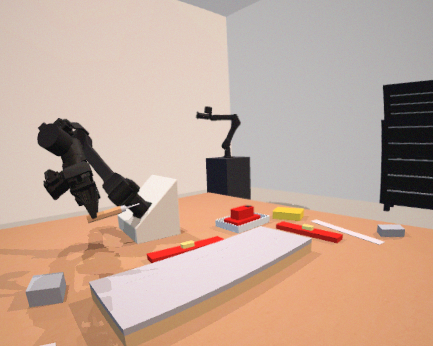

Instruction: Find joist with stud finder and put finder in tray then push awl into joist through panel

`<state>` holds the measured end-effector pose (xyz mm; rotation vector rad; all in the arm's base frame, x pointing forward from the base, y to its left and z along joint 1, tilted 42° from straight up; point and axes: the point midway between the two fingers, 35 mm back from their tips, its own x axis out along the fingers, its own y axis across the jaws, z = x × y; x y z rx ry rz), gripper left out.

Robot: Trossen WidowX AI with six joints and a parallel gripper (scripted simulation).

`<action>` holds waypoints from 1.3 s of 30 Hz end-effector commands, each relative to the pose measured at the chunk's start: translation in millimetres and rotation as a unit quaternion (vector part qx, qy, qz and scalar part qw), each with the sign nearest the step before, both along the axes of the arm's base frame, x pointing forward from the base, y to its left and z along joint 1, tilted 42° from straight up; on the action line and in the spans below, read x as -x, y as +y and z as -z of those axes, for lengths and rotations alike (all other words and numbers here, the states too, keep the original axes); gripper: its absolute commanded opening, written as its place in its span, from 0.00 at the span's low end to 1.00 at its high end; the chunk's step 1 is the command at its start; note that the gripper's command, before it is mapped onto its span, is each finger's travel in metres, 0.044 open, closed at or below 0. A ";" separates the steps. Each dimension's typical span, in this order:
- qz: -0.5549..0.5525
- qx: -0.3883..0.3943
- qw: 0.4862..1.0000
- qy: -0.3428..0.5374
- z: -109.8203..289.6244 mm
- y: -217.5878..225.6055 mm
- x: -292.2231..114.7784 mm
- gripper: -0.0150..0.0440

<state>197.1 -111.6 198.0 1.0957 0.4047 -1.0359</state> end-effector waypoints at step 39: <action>-0.488 0.479 0.729 0.011 -41.6 50.6 -35.6 0.25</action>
